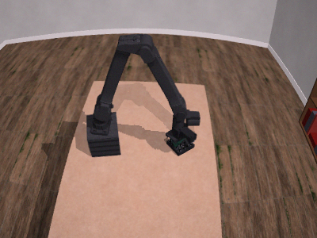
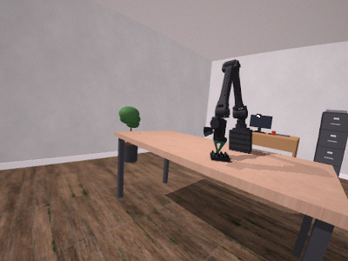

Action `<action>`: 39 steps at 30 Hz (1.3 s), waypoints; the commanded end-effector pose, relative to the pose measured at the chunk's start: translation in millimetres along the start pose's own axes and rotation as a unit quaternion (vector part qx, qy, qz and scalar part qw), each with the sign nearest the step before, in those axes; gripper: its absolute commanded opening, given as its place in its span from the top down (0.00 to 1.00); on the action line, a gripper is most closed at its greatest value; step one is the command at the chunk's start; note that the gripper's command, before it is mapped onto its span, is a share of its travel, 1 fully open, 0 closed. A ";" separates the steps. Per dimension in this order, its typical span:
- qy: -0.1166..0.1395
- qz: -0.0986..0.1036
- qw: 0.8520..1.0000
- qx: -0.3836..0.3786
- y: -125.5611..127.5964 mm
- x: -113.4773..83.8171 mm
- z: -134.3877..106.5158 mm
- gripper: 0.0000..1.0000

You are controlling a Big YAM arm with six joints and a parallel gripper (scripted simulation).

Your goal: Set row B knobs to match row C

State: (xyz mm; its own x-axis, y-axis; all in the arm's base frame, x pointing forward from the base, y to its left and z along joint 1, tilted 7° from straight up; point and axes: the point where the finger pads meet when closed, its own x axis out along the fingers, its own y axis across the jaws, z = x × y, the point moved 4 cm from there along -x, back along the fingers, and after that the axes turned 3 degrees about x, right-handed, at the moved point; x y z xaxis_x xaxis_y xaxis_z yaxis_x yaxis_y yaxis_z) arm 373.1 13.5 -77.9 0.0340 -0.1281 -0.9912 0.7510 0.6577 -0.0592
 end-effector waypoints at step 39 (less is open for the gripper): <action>-0.011 0.009 0.907 -0.422 10.8 0.9 7.4 0.93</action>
State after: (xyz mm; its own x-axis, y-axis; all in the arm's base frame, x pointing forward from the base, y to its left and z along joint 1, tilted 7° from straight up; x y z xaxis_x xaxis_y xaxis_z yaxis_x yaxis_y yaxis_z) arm 371.8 10.7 -77.8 0.0308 -0.1420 -0.9894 0.0978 0.9855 -0.1384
